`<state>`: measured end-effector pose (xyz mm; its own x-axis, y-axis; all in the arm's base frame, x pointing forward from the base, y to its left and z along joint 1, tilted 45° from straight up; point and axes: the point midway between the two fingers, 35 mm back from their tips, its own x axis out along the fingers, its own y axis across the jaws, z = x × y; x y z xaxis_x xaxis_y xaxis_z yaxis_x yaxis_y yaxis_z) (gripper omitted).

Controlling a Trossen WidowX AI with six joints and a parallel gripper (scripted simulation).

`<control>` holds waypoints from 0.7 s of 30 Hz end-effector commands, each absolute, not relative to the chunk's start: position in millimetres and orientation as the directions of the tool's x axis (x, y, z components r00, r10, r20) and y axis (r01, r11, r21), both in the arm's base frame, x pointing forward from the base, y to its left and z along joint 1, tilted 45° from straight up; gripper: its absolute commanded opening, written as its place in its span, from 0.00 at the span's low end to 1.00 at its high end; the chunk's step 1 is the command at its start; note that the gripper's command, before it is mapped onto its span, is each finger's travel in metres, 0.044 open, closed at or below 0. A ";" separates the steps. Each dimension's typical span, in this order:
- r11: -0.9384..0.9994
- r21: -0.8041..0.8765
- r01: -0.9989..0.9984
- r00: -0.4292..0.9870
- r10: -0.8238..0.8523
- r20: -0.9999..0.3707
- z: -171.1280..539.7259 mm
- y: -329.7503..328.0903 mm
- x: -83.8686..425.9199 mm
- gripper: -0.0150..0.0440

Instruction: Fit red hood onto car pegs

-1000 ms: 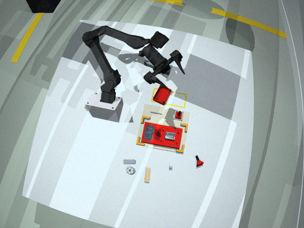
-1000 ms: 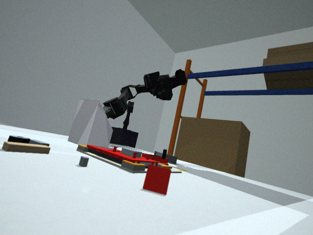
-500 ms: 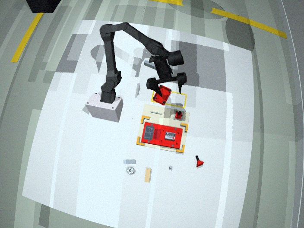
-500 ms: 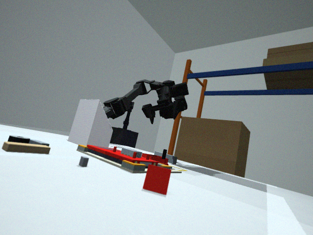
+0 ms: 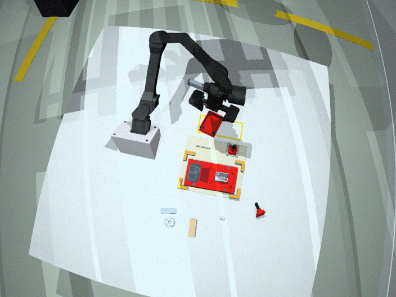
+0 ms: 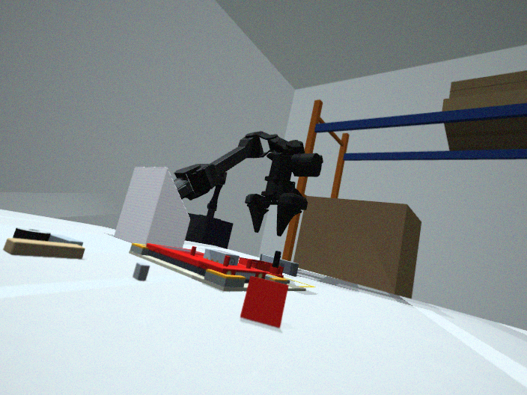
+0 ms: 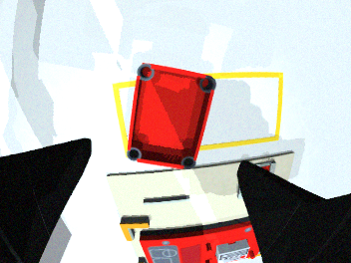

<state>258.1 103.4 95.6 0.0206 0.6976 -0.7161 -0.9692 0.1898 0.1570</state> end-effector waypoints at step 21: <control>0.195 0.180 -0.964 0.011 0.708 -0.706 86.1 112.8 260.8 1.00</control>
<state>260.7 111.2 88.4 0.0118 0.7062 -0.7079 -0.9661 0.1906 0.1740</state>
